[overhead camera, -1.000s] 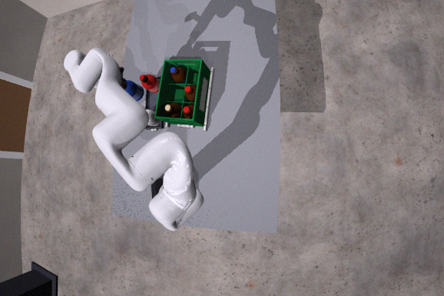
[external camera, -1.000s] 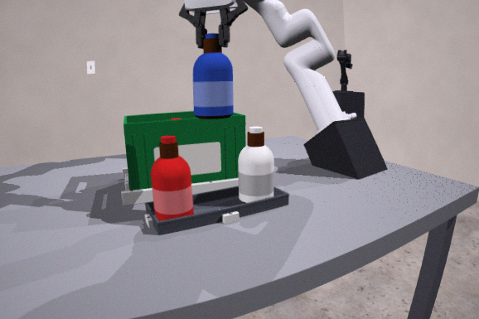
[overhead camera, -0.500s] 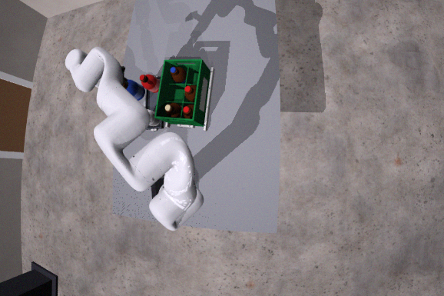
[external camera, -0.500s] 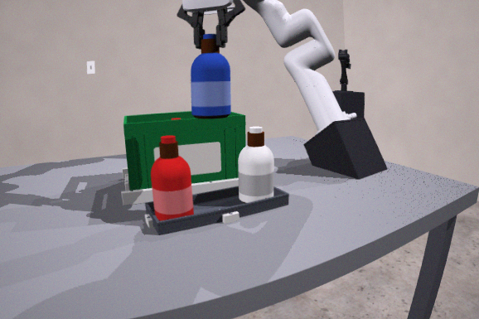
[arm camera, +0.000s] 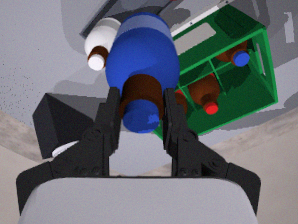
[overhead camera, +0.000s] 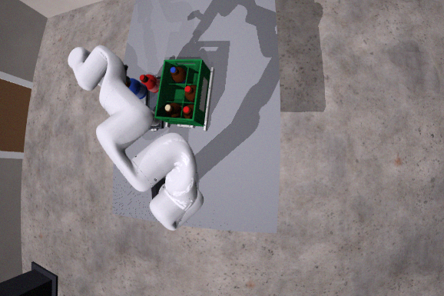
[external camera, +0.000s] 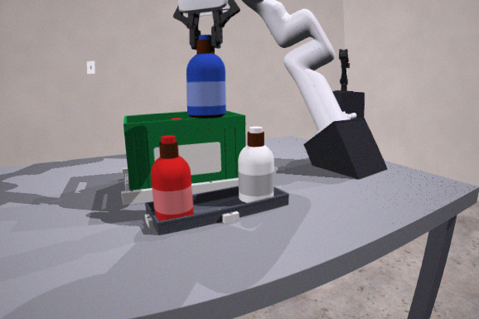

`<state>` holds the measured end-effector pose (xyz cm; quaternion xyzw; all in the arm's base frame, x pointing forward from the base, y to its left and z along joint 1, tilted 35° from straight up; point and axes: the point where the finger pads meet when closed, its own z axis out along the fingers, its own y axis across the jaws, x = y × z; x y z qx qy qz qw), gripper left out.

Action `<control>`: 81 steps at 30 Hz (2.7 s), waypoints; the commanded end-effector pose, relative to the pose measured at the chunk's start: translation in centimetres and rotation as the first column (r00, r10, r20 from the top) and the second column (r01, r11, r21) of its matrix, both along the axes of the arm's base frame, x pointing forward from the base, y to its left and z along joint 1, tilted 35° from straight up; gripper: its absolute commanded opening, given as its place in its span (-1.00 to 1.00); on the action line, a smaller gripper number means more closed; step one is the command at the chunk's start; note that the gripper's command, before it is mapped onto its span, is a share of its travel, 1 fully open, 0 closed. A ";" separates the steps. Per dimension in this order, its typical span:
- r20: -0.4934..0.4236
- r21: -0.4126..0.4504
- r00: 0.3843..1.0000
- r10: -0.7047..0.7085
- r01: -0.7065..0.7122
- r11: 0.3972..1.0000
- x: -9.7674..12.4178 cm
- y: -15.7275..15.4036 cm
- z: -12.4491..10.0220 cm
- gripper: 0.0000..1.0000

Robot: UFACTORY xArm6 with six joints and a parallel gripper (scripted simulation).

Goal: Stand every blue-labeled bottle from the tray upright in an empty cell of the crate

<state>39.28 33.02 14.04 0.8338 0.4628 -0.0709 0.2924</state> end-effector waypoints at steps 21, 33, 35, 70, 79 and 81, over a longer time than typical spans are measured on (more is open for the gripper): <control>0.003 0.004 1.000 0.001 -0.002 1.000 1.8 -2.3 2.1 -1.00; 0.003 0.004 1.000 0.001 -0.002 1.000 3.0 -4.0 3.5 -1.00; 0.003 0.004 1.000 0.001 -0.002 1.000 3.2 -4.4 3.8 -1.00; 0.003 0.004 1.000 0.001 -0.002 1.000 7.0 -9.6 8.0 -1.00; 0.003 0.004 1.000 0.001 -0.002 1.000 7.7 -10.7 8.9 -1.00; 0.003 0.004 1.000 0.001 -0.002 1.000 8.0 -11.0 9.1 -1.00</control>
